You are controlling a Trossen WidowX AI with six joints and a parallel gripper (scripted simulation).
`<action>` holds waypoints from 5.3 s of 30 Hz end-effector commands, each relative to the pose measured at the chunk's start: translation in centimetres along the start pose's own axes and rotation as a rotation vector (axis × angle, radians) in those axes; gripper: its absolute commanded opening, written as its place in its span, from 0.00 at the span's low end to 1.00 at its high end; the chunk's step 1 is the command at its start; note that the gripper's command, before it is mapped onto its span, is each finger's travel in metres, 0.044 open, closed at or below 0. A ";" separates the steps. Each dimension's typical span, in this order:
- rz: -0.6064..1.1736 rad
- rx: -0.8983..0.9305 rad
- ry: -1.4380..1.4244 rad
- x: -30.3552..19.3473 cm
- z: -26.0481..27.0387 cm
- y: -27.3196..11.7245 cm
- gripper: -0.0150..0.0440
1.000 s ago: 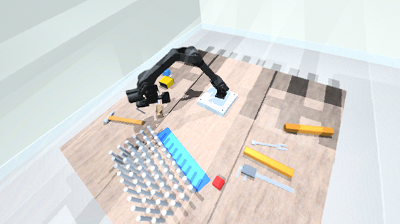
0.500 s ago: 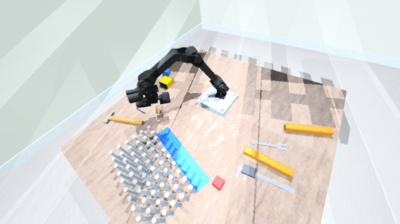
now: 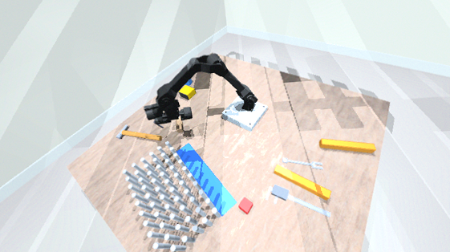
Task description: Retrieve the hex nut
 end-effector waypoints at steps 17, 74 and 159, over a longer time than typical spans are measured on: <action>-0.001 -0.007 0.002 -1.5 -0.4 3.1 0.73; 0.000 -0.005 0.002 5.1 0.4 -11.2 0.25; 0.134 0.845 -1.806 -17.9 -21.7 -17.6 0.25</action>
Point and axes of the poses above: the point midway between the two fingers, 35 mm back from their tips, its own y axis out along the fingers, its own z axis across the jaws, x = y × z, the point moved 8 cm from there along -y, back along the fingers, and after that the axes turned 13 degrees about -y, right-handed, at the moved point
